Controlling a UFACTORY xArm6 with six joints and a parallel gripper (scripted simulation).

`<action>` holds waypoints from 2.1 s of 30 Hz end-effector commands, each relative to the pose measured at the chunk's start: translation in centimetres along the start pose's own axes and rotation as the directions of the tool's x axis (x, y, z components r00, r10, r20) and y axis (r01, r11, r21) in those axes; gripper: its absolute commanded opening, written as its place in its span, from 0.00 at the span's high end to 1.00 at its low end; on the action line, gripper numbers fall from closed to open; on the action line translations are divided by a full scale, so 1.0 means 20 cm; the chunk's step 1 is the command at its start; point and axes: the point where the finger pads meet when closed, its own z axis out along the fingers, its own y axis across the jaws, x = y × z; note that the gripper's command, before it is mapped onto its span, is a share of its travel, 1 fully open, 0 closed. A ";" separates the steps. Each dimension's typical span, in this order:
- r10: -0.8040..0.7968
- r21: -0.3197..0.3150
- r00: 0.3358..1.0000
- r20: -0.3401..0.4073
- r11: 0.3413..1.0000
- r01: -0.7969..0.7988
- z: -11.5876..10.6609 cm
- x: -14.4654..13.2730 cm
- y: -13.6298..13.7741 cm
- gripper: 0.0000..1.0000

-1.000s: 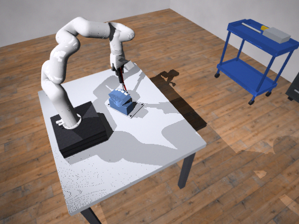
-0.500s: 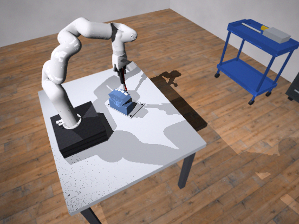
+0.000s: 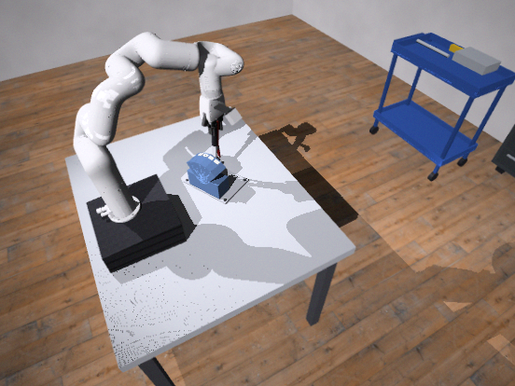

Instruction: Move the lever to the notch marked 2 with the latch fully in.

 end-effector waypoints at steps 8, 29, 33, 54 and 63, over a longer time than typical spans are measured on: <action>0.000 0.003 1.000 -0.001 1.000 0.000 0.00 0.04 0.00 1.00; 0.000 0.003 1.000 -0.001 1.000 0.000 0.00 0.04 0.00 0.01; 0.000 0.003 1.000 -0.001 1.000 0.000 0.00 0.04 0.00 0.01; 0.000 0.003 1.000 -0.001 1.000 0.000 0.00 0.04 0.00 0.01; 0.000 0.003 1.000 -0.001 1.000 0.000 0.00 0.04 0.00 0.01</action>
